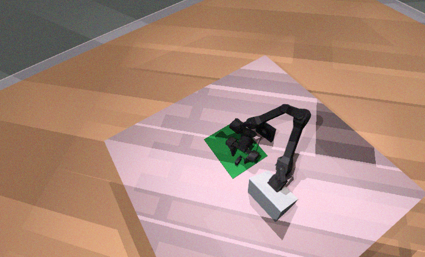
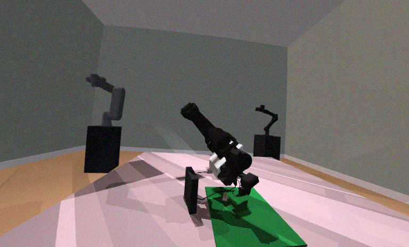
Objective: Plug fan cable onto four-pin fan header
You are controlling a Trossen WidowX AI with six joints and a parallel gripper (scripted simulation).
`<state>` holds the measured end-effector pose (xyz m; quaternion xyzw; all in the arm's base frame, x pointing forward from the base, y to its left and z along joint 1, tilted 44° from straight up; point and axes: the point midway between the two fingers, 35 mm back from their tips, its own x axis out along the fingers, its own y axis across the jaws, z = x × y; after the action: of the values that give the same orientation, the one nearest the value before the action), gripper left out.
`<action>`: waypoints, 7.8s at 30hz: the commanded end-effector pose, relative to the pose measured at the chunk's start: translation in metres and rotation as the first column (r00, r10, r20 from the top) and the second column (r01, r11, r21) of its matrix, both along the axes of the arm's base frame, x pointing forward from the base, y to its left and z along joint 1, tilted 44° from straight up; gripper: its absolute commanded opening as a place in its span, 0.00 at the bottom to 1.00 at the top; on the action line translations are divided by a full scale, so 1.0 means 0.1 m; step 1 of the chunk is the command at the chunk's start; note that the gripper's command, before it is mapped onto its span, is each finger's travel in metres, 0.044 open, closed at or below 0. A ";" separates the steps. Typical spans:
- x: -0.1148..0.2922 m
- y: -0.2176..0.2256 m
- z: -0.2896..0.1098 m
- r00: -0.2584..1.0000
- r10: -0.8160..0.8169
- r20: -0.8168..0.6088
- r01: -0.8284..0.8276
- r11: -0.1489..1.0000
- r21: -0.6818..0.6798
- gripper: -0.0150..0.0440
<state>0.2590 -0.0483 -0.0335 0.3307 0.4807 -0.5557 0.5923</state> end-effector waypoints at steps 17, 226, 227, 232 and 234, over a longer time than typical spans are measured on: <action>0.00 0.00 0.00 1.000 0.000 0.001 0.000 1.000 0.000 0.56; 1.08 0.33 0.76 -0.939 0.007 0.345 0.023 -0.996 0.083 0.25; 1.08 0.33 0.77 -0.940 0.005 0.341 0.020 -0.998 0.067 0.25; 1.11 0.30 0.82 -0.947 -0.004 0.320 0.001 -1.000 -0.008 0.25; 1.13 0.29 0.84 -0.951 -0.006 0.311 -0.006 -0.999 -0.038 0.25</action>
<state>0.3699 -0.0187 0.0482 0.3783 -0.4165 -0.6625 -0.4945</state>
